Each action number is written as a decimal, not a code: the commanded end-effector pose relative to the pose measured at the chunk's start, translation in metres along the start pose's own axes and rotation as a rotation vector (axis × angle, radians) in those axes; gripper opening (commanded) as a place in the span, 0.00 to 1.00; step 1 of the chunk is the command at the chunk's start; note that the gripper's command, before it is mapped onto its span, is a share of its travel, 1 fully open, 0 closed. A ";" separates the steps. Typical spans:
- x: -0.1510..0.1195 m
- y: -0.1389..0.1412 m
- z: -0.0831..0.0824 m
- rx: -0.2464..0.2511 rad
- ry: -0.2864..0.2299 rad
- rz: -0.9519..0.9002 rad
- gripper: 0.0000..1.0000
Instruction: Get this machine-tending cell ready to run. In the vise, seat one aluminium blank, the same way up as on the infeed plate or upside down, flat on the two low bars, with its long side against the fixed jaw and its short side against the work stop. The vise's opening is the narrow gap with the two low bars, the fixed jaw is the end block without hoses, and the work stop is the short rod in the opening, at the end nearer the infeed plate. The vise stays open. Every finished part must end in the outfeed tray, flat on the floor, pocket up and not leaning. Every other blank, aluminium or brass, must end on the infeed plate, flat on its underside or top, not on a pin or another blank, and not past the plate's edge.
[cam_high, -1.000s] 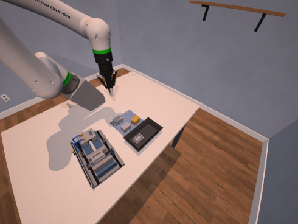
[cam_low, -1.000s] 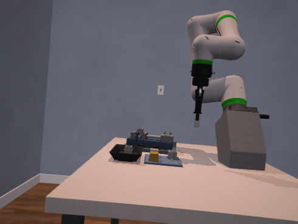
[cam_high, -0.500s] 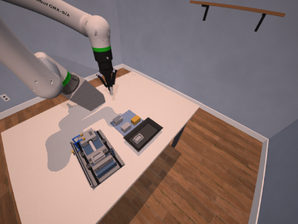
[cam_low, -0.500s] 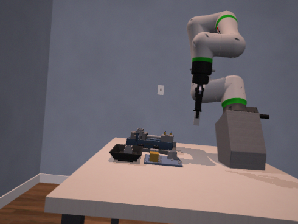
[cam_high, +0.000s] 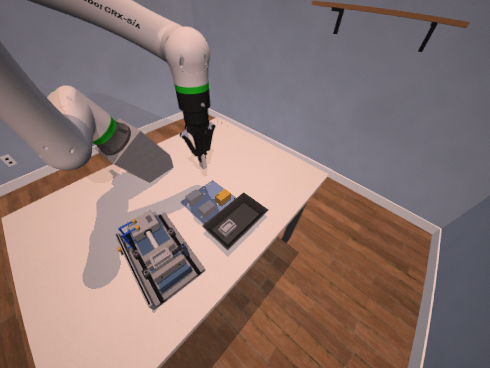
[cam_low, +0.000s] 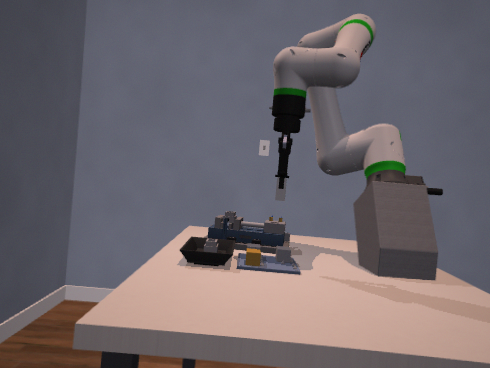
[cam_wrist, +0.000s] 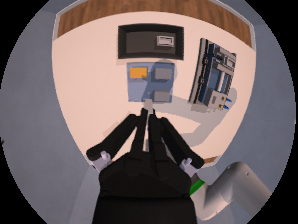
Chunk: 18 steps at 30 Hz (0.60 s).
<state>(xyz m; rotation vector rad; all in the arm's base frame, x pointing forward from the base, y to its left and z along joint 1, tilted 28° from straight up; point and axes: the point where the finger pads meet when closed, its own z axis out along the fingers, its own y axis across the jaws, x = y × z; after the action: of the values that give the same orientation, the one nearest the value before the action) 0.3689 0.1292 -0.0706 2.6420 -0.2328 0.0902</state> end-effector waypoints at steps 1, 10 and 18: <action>0.042 0.000 0.005 -0.004 -0.003 -0.001 0.00; 0.044 0.001 0.006 -0.005 -0.003 0.000 0.00; 0.044 0.001 0.010 -0.005 -0.003 0.000 0.00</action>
<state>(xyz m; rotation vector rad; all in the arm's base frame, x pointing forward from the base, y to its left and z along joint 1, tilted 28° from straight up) 0.4118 0.1175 -0.0738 2.6373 -0.2335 0.0854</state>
